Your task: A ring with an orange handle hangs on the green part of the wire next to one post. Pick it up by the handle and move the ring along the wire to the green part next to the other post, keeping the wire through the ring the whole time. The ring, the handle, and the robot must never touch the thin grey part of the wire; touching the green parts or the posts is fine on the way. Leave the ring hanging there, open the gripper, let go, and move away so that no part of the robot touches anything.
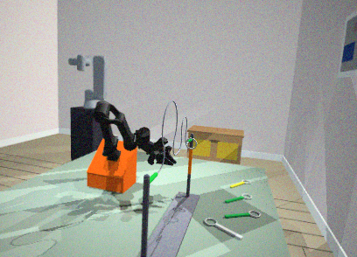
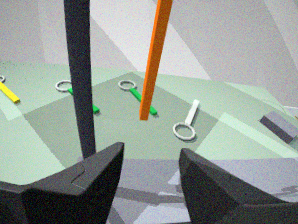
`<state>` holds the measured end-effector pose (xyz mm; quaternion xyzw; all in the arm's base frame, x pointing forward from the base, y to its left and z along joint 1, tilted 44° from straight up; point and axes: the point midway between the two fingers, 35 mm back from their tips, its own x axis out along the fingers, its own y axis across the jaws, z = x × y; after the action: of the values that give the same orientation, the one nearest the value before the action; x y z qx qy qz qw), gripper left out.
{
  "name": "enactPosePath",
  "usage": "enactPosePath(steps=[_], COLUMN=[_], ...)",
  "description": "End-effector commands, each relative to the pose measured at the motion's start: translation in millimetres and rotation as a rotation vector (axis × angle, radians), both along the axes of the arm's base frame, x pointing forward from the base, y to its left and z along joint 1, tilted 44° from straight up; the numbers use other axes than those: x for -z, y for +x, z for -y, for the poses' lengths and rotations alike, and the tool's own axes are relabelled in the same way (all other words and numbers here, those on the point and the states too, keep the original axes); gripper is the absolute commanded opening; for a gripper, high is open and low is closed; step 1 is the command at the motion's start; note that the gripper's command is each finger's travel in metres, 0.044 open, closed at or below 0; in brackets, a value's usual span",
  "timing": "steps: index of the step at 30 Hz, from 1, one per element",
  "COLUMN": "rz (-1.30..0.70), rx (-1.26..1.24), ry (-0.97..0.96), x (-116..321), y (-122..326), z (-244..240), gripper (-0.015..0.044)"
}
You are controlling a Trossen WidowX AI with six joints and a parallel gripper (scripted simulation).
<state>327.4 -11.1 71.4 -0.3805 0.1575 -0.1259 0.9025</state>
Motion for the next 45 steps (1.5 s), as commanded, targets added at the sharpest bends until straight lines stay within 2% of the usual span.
enactPosePath(steps=[1,26,32,37,45], rz=[-0.005,-0.005,-0.003,-0.003,-0.003], rx=[0.006,0.006,0.001,0.0,0.0], ry=[0.001,0.001,-0.002,-0.002,-0.002], x=[1.4,1.4,-4.4,-4.5,-4.5], y=[-2.4,-2.4,-45.7,-47.6,-47.6], z=[1.1,1.1,-10.9,-11.1,-11.1], gripper=[0.016,0.016,0.0317,0.044,0.044])
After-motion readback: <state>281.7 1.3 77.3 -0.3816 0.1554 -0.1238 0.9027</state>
